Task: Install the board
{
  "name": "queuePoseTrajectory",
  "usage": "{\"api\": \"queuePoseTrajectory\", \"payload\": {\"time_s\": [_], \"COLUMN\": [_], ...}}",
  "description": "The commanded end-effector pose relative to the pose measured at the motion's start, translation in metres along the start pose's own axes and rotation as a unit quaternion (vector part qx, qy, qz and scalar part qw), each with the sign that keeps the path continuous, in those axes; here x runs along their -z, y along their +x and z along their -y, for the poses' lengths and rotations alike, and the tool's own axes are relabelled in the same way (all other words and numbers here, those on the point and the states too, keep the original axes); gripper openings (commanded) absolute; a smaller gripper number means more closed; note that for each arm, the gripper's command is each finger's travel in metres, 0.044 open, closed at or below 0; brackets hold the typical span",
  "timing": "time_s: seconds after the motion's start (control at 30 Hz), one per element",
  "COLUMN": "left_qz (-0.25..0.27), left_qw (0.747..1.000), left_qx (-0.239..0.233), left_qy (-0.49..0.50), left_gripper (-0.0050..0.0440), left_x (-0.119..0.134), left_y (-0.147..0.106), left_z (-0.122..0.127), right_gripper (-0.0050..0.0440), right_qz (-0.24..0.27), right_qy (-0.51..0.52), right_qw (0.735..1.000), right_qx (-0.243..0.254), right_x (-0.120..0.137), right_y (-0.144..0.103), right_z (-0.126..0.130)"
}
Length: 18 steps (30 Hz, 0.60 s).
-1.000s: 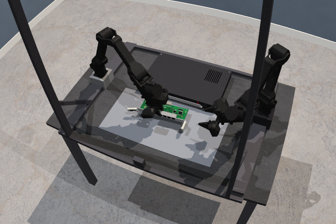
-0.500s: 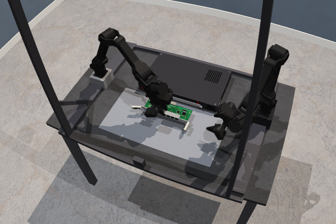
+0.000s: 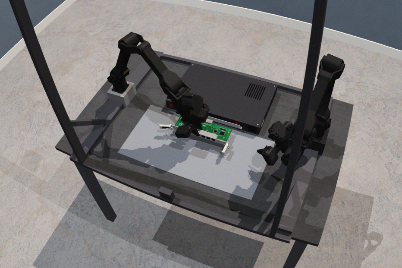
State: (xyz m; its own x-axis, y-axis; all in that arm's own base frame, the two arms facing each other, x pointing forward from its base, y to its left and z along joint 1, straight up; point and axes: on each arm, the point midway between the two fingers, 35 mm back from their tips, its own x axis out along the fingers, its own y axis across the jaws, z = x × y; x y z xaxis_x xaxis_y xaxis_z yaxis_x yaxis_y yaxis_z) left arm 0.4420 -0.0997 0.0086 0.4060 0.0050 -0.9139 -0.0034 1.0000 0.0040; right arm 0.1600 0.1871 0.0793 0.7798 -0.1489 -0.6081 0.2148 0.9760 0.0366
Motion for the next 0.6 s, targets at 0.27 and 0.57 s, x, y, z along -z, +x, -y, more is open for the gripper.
{"api": "queuePoseTrajectory", "payload": {"time_s": [0.27, 0.57], "left_qz": [0.032, 0.024], "left_qw": [0.999, 1.000], "left_qx": [0.009, 0.006], "left_qy": [0.001, 0.000], "left_gripper": [0.0079, 0.0079], "left_x": [-0.018, -0.014], "left_y": [-0.020, -0.014], "left_z": [0.003, 0.002], "right_gripper": [0.0400, 0.0400], "right_qz": [0.016, 0.046], "right_qy": [0.036, 0.051], "right_qw": [0.997, 0.993], "right_qx": [0.059, 0.092], "right_x": [-0.008, -0.019], "right_y": [-0.031, -0.051], "right_z": [0.018, 0.032]}}
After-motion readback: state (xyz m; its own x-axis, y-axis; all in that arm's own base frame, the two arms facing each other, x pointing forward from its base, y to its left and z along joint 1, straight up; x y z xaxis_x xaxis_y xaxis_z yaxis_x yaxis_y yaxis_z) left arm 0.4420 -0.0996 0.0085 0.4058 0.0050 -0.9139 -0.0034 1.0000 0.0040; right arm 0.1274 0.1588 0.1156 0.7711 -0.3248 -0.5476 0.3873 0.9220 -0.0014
